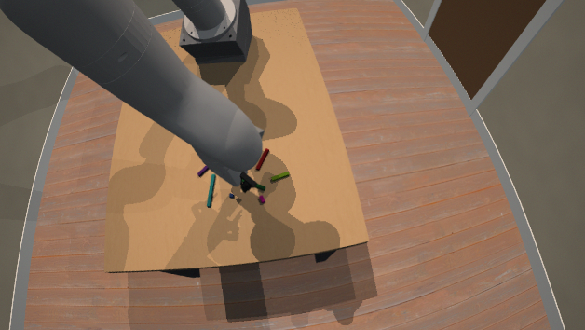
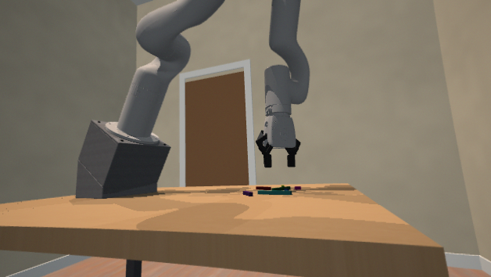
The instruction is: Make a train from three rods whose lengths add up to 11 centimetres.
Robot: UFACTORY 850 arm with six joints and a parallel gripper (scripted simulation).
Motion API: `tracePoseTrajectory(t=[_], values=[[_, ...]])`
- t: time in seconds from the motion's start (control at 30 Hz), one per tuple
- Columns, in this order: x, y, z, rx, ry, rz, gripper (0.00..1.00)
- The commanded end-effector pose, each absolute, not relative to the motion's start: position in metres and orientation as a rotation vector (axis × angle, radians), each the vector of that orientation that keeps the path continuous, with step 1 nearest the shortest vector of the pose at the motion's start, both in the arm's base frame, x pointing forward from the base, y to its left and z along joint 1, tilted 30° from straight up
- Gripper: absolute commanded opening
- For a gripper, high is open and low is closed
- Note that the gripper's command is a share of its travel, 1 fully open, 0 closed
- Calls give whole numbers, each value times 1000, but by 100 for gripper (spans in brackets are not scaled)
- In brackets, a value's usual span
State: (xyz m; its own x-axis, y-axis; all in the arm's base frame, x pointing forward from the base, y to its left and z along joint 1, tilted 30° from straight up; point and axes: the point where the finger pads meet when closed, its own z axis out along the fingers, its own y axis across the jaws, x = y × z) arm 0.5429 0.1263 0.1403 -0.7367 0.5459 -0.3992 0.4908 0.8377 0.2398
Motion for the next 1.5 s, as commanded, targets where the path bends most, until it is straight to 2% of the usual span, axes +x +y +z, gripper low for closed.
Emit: tracePoseTrajectory(t=[0.0,1.47], values=[[536,136,133,798,2516,179,100],[533,140,130,814,2502,178,100]])
